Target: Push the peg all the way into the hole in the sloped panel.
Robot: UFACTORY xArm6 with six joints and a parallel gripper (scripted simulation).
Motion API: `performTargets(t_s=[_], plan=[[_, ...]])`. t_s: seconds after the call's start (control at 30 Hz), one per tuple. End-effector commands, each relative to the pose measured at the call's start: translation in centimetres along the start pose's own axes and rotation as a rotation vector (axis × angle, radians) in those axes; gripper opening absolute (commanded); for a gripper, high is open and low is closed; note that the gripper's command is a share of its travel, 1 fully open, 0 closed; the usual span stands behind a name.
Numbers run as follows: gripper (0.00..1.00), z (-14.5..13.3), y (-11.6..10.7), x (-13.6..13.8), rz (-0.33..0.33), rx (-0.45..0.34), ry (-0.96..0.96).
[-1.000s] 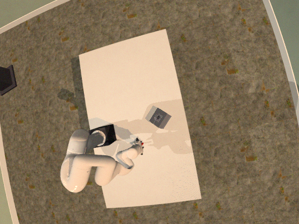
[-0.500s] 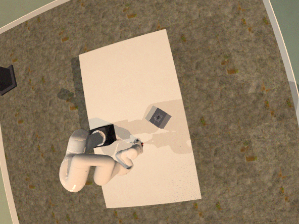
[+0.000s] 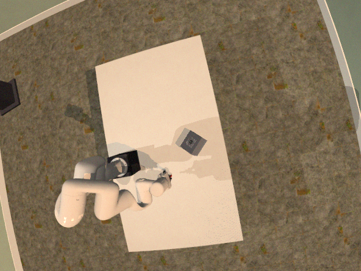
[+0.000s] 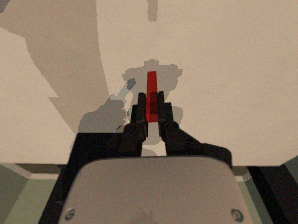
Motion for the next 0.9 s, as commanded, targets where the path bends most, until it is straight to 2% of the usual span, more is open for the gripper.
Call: performTargets(t_s=[0.0,0.03,0.07,0.43,0.87], plan=[[0.0,0.0,-1.9,0.0,0.003,0.005,-0.001],[0.0,0.0,-2.1,0.0,0.003,0.005,-0.001],[0.0,0.1,-0.8,0.0,-0.001,0.004,-0.002],[0.0,1.1,-1.2,-0.9,-0.021,-0.018,-0.069],[0.0,3.4,-1.6,-3.3,-0.057,-0.035,-0.155]])
Point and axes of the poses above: the point where the finger pads meet when closed, its own y axis out along the fingers, its own x axis across the jaws, z = x × y, the point moved 6 cm from there along -y, back along the fingers, and after that the axes turned 6 degrees about -y, right-handed, at the moved point
